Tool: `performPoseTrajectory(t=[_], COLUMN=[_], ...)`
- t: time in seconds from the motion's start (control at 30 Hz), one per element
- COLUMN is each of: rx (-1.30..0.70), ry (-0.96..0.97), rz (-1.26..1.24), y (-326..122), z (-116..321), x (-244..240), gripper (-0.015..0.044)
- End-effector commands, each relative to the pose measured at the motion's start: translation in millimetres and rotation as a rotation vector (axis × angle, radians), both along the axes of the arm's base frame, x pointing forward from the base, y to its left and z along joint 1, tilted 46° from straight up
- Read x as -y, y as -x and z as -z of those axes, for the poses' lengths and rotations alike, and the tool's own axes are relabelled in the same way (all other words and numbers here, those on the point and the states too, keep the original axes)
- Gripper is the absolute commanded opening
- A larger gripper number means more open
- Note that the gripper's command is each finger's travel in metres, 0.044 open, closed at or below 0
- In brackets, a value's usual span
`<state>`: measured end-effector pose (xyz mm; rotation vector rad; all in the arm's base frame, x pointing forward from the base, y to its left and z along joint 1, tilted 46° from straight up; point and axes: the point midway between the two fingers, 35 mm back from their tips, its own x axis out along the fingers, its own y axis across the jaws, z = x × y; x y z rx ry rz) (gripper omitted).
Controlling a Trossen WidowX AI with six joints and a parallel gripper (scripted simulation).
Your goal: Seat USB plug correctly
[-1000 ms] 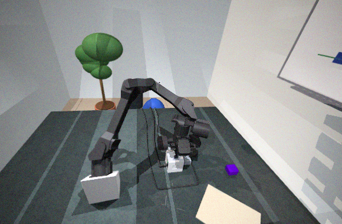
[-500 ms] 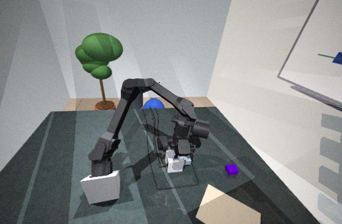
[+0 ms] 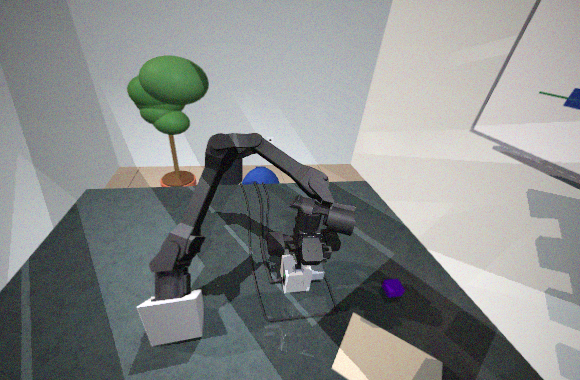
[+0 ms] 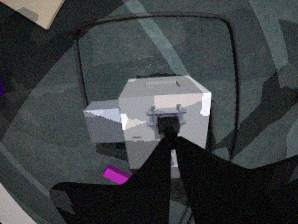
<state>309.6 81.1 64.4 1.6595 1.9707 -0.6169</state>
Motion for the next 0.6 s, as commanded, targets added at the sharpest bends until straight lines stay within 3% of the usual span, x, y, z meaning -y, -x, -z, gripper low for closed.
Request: performPoseTrajectory(t=[0.0,0.57], rx=[-0.002,-0.002], ry=[-0.002,-0.002], rz=[0.002,0.002], y=[0.1,0.4], z=[0.4,1.8], x=[-0.8,-2.3], gripper=[0.0000,0.0000])
